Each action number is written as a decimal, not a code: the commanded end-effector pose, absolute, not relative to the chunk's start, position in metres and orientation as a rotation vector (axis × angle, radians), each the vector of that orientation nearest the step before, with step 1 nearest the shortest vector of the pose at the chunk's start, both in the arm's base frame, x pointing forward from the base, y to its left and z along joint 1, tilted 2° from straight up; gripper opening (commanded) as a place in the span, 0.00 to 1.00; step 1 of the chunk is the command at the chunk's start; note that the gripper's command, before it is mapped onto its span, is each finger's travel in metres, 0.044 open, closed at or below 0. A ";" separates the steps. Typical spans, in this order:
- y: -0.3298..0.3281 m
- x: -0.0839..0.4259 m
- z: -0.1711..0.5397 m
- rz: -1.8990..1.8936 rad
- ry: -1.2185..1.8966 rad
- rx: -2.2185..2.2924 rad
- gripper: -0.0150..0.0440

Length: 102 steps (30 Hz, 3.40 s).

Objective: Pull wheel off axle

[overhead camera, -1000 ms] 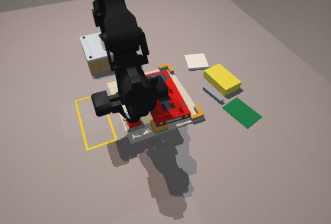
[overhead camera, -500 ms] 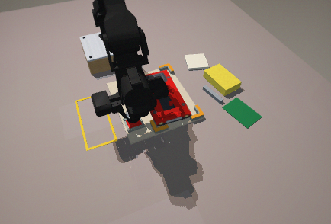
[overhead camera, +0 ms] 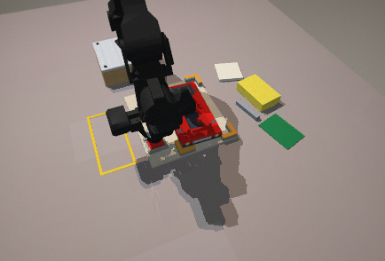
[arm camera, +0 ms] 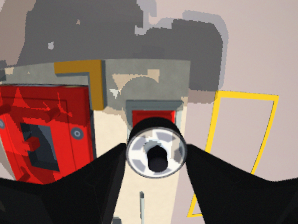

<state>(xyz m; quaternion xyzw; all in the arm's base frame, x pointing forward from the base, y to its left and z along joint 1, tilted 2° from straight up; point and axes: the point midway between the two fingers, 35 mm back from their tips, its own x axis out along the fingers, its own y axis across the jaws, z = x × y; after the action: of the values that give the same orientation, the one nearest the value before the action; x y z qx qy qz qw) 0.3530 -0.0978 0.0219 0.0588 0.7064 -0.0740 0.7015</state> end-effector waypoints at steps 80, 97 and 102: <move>-0.097 0.352 0.014 -0.165 1.570 0.131 0.72; -0.097 0.352 0.015 -0.165 1.570 0.131 0.25; -0.097 0.352 0.017 -0.165 1.569 0.131 0.25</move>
<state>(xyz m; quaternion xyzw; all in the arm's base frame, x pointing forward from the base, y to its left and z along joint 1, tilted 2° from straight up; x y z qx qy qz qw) 0.3514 -0.0973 0.0152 0.0590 0.7059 -0.0739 0.7019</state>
